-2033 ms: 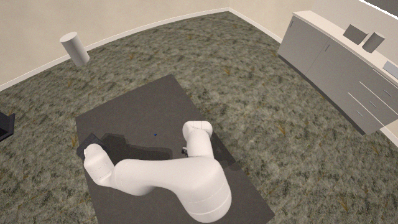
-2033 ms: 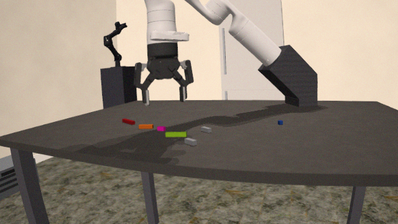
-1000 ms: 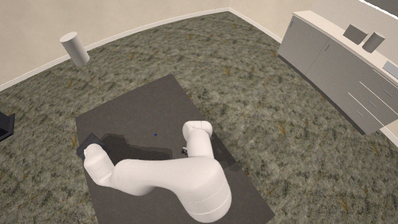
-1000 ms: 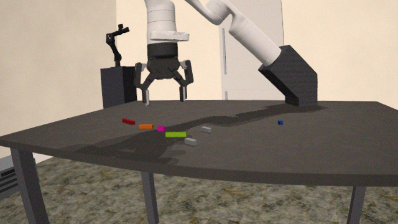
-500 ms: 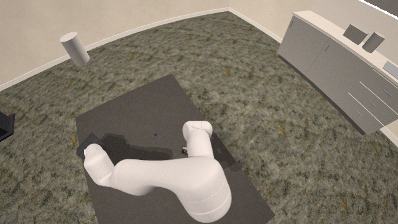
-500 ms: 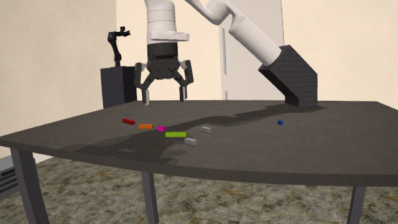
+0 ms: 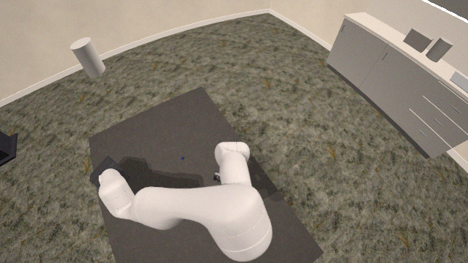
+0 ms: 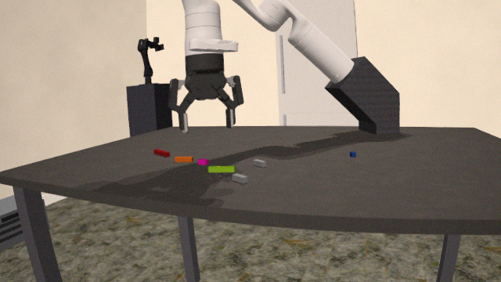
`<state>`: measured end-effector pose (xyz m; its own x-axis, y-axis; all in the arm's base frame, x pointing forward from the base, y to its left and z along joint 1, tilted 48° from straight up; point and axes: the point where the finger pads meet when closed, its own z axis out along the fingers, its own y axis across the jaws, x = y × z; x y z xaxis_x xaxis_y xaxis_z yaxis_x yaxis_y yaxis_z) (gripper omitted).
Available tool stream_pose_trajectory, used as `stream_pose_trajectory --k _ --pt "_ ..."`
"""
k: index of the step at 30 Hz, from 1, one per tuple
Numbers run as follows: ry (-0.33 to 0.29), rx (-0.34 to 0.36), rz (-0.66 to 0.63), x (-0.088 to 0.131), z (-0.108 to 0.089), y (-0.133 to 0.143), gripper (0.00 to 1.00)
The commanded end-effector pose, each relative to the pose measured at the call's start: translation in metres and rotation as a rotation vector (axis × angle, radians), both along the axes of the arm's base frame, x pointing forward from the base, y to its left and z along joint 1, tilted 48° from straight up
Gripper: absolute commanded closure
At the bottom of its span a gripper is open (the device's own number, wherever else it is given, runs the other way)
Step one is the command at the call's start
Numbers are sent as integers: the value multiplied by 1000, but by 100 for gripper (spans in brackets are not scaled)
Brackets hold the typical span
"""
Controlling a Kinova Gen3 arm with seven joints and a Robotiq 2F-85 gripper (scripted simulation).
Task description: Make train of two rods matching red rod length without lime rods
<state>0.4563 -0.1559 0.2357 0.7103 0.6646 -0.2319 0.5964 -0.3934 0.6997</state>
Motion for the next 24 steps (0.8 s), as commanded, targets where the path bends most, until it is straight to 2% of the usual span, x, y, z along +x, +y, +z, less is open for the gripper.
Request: stream_pose_trajectory --k 1,24 --pt "-1 0 1 0 0 1 0" --pt "-19 12 -19 0 1 0 0"
